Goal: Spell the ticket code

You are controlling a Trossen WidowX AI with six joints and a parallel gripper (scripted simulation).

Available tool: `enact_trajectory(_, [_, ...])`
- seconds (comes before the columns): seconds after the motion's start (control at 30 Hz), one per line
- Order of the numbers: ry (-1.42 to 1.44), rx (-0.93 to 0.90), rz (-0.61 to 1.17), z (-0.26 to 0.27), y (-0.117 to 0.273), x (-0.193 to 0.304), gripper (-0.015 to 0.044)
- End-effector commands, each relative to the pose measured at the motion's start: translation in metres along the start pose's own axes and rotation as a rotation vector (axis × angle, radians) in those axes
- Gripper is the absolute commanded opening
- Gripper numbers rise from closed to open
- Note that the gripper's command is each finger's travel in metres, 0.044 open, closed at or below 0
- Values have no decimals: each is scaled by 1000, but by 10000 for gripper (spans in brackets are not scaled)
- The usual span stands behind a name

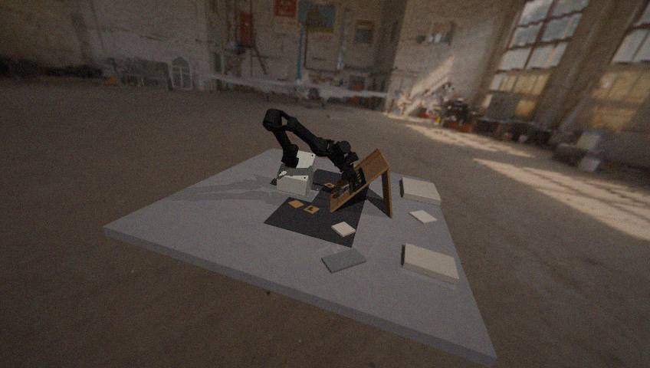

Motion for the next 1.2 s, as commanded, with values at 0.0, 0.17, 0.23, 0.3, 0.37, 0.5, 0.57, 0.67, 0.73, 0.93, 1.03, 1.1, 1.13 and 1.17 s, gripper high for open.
enact_trajectory(0.0, [-4,-3,4,6,0,1,0])
enact_trajectory(0.17, [-4,-3,4,9,0,0,0])
enact_trajectory(0.23, [-4,-4,4,11,0,0,0])
enact_trajectory(0.3, [-4,-4,4,12,0,-1,0])
enact_trajectory(0.37, [-4,-4,4,13,0,-1,0])
enact_trajectory(0.5, [-4,-4,4,16,0,-2,0])
enact_trajectory(0.57, [-4,-4,4,18,0,-2,0])
enact_trajectory(0.67, [-4,-4,4,20,0,-3,0])
enact_trajectory(0.73, [-4,-4,4,20,0,-3,0])
enact_trajectory(0.93, [1,-4,1,18,0,-4,79])
enact_trajectory(1.03, [1,-4,1,18,0,-4,157])
enact_trajectory(1.1, [1,-4,1,18,0,-4,210])
enact_trajectory(1.13, [-1,-4,2,18,1,-4,236])
enact_trajectory(1.17, [-3,-4,3,18,2,-4,263])
Point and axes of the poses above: the point midway between the two fingers, 35 mm back from their tips, its own y axis back along the fingers, its own z axis across the jaws, x = y × z, the point moved 8 cm from there along y, back along the fingers, and after that the axes turned 12 degrees about y, right-handed, at the moved point
